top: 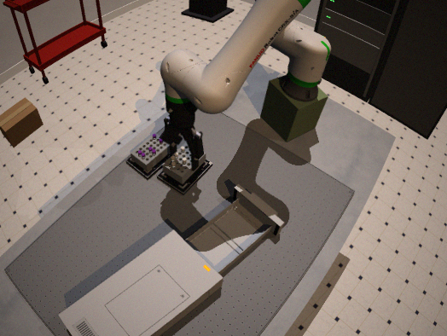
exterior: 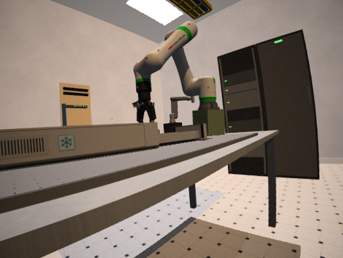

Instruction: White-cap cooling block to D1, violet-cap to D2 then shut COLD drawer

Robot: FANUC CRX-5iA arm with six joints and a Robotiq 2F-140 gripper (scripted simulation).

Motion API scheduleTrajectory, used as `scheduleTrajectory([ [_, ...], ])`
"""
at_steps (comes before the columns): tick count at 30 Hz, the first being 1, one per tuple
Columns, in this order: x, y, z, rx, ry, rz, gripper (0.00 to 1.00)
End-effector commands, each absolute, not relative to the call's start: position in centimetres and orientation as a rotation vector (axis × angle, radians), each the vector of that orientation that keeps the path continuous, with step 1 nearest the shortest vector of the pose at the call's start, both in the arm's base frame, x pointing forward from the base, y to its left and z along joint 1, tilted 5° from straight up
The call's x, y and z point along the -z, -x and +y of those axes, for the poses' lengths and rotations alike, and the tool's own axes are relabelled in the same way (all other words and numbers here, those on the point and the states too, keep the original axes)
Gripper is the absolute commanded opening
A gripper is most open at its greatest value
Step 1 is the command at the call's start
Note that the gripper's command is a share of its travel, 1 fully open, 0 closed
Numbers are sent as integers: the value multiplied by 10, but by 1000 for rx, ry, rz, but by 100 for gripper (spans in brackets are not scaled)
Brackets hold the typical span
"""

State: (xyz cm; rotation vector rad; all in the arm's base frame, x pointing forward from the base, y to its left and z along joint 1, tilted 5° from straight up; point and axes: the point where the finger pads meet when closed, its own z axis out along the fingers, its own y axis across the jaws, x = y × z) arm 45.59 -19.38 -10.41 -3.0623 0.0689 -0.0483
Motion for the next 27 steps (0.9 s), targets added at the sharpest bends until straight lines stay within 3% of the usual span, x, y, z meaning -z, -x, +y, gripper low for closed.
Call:
scheduleTrajectory([
  [1, 104, -457, -194, 51, 3063, 68, 10],
  [27, 107, -457, -194, 51, 3063, 68, 10],
])
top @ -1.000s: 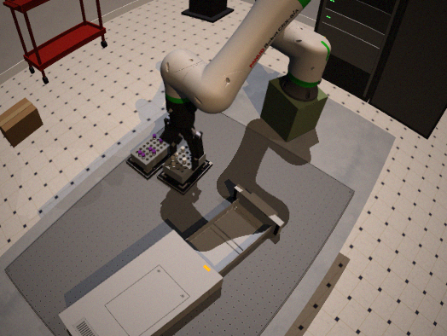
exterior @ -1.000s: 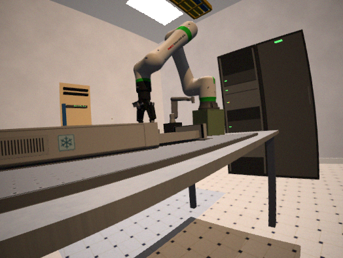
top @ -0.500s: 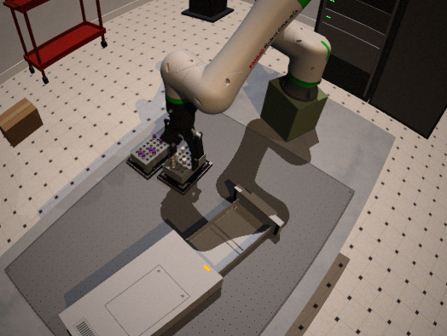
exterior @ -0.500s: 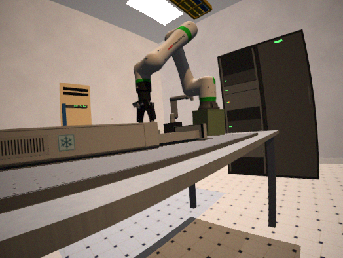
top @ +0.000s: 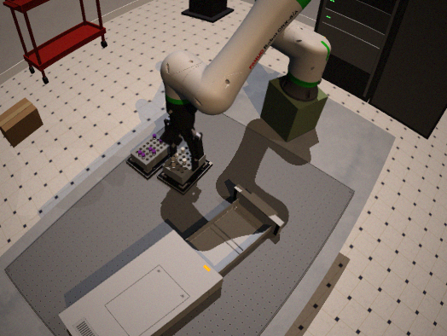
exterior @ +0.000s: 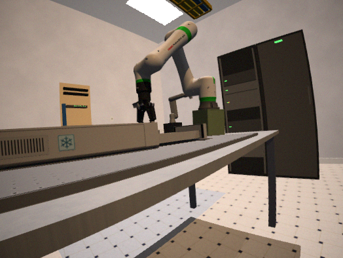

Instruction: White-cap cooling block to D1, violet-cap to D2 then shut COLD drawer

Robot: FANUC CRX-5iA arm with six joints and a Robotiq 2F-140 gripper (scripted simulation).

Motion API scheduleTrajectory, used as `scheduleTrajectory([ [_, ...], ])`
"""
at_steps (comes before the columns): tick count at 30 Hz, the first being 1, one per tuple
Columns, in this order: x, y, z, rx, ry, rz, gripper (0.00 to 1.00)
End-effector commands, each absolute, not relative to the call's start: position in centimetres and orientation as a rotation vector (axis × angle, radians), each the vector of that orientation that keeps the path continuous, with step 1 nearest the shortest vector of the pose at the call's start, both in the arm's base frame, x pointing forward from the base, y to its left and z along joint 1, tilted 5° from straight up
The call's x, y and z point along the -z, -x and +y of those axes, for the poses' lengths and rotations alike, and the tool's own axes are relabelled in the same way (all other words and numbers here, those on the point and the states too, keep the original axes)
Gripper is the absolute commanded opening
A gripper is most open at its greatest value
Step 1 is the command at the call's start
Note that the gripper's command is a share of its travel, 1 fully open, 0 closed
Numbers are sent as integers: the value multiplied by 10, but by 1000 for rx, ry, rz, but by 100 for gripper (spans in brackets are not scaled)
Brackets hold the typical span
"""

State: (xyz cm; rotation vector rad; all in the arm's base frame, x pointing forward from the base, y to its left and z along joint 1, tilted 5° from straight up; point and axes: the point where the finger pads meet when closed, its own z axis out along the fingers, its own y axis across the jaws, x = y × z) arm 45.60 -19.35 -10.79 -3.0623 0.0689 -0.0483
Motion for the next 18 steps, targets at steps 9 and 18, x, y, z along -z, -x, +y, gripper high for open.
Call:
scheduleTrajectory([
  [9, 109, -457, -194, 51, 3063, 68, 10],
  [18, 110, -457, -194, 51, 3063, 68, 10],
])
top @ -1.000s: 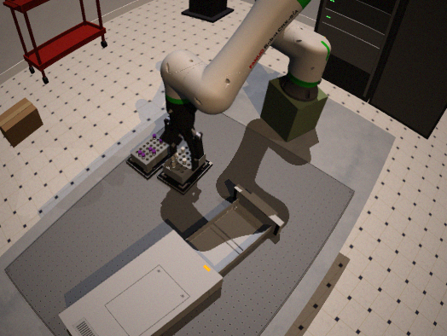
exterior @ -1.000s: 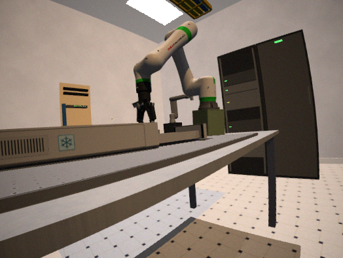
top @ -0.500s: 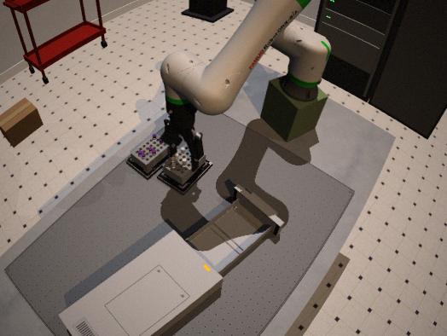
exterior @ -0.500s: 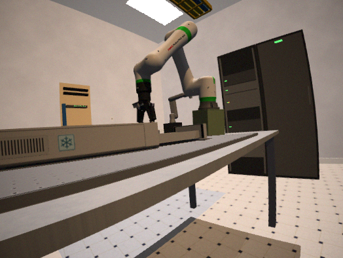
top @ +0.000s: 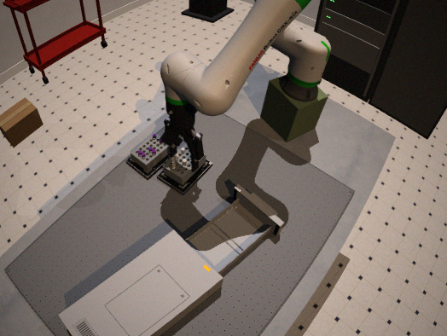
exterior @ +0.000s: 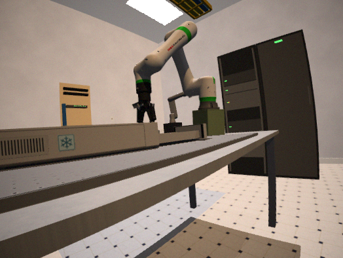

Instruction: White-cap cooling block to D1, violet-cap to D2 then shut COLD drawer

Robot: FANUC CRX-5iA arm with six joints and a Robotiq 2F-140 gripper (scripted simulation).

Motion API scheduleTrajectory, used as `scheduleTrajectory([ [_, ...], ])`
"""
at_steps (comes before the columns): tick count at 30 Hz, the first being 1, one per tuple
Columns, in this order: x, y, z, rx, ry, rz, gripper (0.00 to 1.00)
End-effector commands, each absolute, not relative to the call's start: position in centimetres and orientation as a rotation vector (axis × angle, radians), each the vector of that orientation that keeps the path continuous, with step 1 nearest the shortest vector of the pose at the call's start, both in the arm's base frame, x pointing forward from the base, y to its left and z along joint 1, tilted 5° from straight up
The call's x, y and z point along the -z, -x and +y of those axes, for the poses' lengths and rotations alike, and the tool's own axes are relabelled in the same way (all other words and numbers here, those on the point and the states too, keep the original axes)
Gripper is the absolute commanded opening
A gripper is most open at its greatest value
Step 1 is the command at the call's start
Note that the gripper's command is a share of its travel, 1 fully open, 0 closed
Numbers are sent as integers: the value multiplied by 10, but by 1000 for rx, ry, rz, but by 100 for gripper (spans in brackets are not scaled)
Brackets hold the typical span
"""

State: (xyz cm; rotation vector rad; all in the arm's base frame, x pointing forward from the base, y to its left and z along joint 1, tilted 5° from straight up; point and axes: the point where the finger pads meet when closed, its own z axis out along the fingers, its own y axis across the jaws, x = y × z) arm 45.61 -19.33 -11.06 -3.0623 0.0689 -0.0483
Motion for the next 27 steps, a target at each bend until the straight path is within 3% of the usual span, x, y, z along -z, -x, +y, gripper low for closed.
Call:
scheduleTrajectory([
  [1, 110, -457, -194, 51, 3063, 68, 10],
  [27, 114, -457, -193, 51, 3063, 68, 10],
])
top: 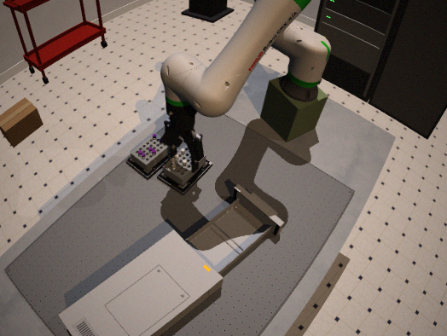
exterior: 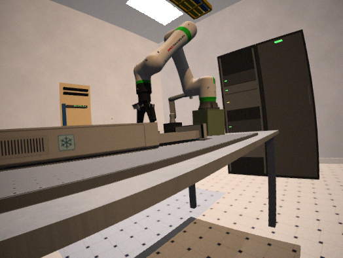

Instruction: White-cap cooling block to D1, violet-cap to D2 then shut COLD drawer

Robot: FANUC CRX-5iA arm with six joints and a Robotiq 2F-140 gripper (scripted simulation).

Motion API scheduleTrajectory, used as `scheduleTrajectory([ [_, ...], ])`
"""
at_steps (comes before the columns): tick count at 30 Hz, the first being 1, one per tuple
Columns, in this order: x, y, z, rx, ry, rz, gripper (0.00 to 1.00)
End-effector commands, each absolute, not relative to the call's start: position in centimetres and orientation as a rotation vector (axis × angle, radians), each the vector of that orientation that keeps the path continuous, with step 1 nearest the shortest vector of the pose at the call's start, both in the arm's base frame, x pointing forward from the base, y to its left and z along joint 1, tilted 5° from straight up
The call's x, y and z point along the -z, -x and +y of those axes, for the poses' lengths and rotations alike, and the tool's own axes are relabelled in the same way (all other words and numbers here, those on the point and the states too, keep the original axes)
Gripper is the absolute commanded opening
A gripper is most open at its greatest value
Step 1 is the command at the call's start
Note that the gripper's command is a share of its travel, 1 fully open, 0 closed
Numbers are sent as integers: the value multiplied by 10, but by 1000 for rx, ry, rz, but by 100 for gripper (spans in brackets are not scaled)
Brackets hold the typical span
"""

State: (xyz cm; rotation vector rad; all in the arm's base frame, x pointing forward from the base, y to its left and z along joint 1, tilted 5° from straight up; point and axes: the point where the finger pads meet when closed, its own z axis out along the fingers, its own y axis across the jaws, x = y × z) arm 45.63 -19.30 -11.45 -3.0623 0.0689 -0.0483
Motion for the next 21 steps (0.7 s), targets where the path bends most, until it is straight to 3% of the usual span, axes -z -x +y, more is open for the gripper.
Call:
scheduleTrajectory([
  [1, 114, -457, -193, 51, 3063, 68, 10],
  [21, 117, -457, -193, 51, 3063, 68, 10],
])
